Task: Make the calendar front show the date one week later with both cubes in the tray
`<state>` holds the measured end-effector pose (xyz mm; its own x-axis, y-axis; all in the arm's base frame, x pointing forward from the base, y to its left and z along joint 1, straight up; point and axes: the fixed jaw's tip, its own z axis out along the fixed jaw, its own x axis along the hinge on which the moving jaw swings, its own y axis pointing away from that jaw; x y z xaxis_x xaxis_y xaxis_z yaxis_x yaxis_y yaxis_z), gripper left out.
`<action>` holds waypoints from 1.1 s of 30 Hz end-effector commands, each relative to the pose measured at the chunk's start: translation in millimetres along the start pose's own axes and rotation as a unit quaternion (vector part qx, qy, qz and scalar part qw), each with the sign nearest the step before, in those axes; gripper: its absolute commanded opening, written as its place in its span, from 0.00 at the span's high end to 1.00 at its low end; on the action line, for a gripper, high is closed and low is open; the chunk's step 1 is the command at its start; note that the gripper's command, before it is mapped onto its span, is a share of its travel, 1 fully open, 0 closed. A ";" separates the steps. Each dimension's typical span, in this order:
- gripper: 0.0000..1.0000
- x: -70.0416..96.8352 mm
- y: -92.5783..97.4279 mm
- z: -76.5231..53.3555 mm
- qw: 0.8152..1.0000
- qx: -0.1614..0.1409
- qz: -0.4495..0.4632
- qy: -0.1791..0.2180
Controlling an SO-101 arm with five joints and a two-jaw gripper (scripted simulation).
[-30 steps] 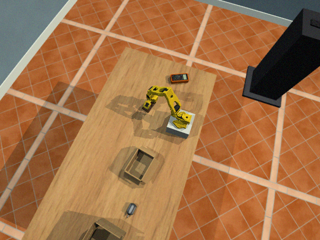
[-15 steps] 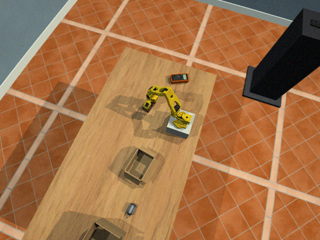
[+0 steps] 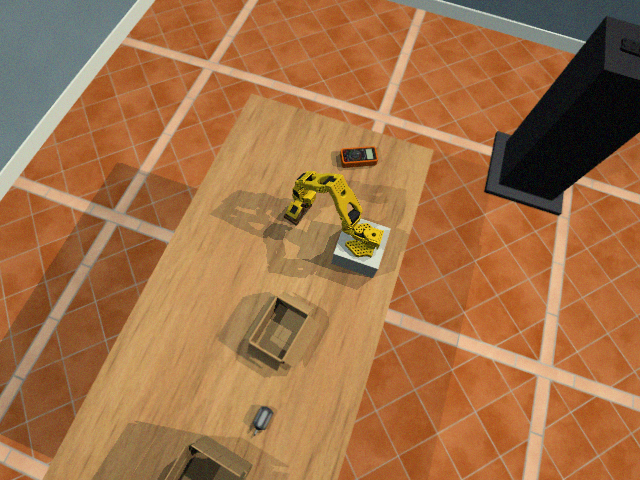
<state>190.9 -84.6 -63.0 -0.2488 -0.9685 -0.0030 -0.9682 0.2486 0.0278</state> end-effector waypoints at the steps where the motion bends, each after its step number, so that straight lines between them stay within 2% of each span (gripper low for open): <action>1: 0.69 1.5 -1.7 1.1 1.000 0.004 -0.001 0.000; 9: 0.65 1.5 -1.7 1.1 1.000 0.004 -0.001 0.000; 20: 0.64 1.6 -1.9 -0.1 1.000 0.004 -0.001 0.000; 25: 0.64 1.7 -3.0 -8.5 1.000 0.004 -0.001 0.000; 31: 0.64 1.9 -4.0 -28.6 1.000 0.004 -0.001 0.000; 33: 0.64 1.9 -4.0 -28.6 1.000 0.004 -0.001 0.000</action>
<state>191.5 -84.9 -43.2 -0.2489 -0.9685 -0.0047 -0.9679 0.2485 0.0384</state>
